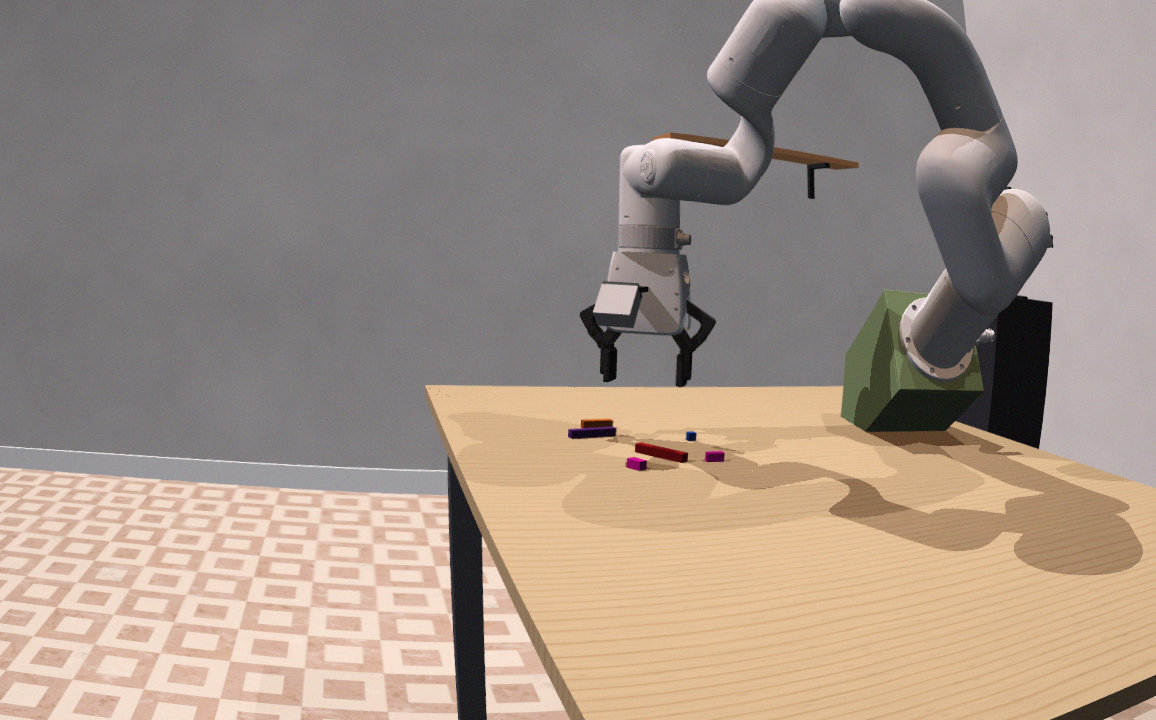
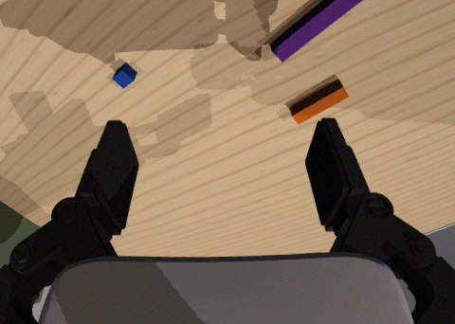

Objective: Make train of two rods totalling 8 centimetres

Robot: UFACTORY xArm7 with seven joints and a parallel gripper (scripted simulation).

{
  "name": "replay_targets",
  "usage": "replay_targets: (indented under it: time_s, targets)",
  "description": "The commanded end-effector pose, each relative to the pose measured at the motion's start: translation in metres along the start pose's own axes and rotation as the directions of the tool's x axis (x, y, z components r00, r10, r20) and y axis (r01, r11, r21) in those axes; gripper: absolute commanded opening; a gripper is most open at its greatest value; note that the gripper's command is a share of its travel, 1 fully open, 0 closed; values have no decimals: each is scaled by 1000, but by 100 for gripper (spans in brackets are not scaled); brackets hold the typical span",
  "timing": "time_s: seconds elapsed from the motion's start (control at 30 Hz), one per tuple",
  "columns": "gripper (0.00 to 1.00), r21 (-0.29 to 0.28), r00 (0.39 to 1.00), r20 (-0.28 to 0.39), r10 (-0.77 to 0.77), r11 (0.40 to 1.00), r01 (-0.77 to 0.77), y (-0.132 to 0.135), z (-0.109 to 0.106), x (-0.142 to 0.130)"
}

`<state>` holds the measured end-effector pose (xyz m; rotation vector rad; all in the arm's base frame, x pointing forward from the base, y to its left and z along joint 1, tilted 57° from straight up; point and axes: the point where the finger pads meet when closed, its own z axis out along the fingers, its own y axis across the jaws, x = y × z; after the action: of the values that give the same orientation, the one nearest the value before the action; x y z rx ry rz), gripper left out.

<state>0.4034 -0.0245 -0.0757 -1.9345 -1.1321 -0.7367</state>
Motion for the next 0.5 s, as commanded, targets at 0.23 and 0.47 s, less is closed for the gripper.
replay_targets:
  time_s: [0.23,0.47]
  targets:
    - [100,-16,979,1,206,978,-206,2,-5,0]
    - [100,-16,978,1,206,978,-206,2,-5,0]
